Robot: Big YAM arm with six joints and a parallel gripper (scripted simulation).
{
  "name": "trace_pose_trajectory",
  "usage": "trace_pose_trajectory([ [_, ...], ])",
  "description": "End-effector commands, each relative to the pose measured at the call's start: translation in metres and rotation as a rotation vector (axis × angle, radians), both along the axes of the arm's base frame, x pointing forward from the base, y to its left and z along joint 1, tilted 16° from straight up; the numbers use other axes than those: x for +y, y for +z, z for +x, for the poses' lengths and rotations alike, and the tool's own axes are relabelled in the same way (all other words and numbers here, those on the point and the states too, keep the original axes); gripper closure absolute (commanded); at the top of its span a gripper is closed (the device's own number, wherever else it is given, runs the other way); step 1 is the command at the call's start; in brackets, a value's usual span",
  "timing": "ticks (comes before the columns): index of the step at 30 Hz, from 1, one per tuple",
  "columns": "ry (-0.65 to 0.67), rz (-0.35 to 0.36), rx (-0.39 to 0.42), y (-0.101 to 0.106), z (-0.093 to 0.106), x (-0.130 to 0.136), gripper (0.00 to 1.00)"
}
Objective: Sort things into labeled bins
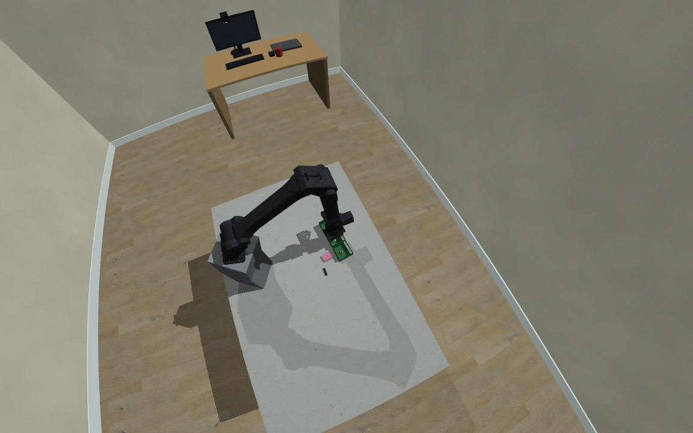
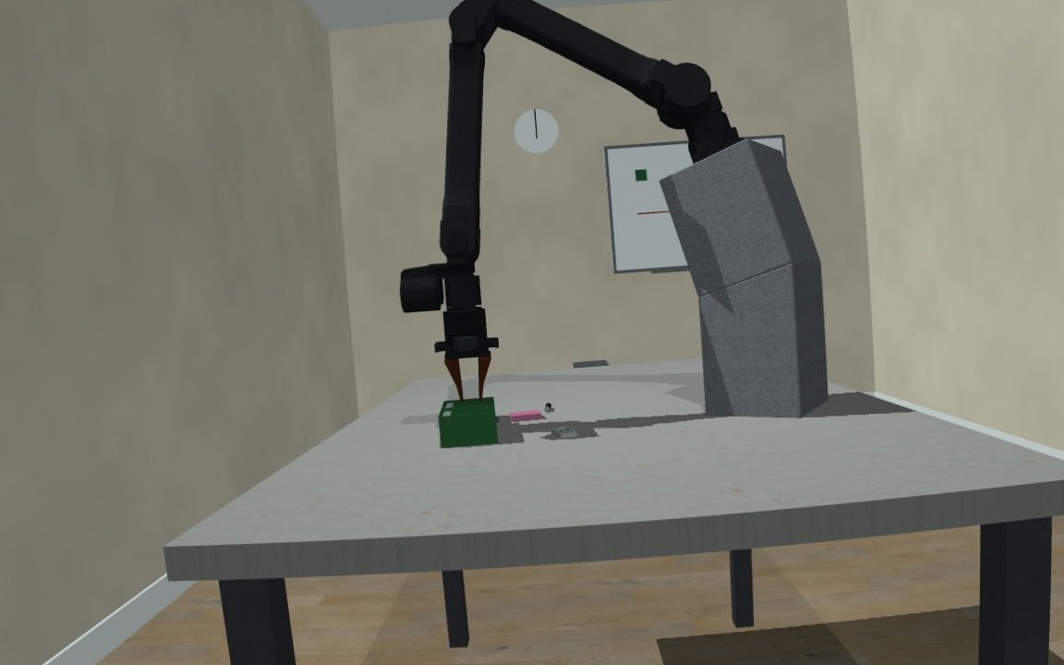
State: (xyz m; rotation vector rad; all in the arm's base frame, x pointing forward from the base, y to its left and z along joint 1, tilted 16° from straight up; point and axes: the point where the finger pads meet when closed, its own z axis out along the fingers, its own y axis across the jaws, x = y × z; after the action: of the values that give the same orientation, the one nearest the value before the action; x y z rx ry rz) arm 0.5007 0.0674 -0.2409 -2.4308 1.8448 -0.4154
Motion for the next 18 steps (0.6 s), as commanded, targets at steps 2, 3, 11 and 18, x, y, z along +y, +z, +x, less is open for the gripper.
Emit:
trace_pose_trajectory([
  [2, 0.006, 0.005, -0.013, 0.027, -0.001, 0.012, 0.71],
  [3, 0.006, 0.005, -0.013, 0.032, -0.002, 0.013, 0.71],
  [11, 0.004, -0.002, 0.025, 0.015, -0.016, 0.010, 0.71],
  [18, 0.004, 0.002, 0.009, 0.016, -0.011, 0.012, 0.71],
])
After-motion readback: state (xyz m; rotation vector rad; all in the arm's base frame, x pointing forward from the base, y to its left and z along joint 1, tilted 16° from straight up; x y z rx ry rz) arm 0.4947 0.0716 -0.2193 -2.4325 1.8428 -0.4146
